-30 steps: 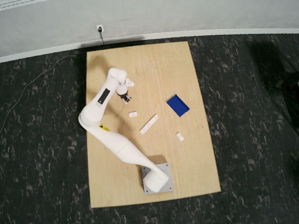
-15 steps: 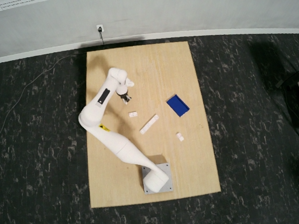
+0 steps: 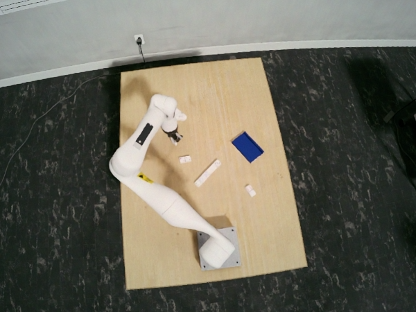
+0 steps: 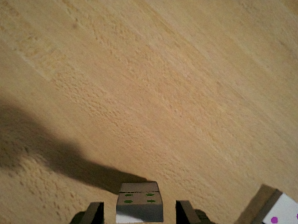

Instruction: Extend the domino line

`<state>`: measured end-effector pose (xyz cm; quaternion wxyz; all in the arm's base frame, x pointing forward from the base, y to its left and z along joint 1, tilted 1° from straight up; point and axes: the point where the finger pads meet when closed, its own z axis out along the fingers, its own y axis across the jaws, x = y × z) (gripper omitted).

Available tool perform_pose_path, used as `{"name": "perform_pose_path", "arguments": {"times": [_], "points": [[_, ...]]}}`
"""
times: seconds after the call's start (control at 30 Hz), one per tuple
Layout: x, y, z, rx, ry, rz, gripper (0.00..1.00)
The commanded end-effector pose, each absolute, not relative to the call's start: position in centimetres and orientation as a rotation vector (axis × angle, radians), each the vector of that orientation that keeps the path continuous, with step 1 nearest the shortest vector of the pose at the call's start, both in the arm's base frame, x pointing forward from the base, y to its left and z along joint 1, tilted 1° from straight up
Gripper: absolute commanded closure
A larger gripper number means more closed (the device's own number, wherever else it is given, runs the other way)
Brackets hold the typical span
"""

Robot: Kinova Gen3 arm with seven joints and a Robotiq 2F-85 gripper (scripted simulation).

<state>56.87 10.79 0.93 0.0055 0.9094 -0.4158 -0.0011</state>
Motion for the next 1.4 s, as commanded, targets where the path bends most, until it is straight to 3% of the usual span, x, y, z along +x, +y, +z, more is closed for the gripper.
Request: {"name": "perform_pose_path", "arguments": {"times": [0.0, 1.37], "points": [[56.9, 10.8, 1.0, 2.848, -1.302, -0.001, 0.51], [56.9, 10.8, -0.4, 2.848, -1.302, -0.001, 0.51]]}}
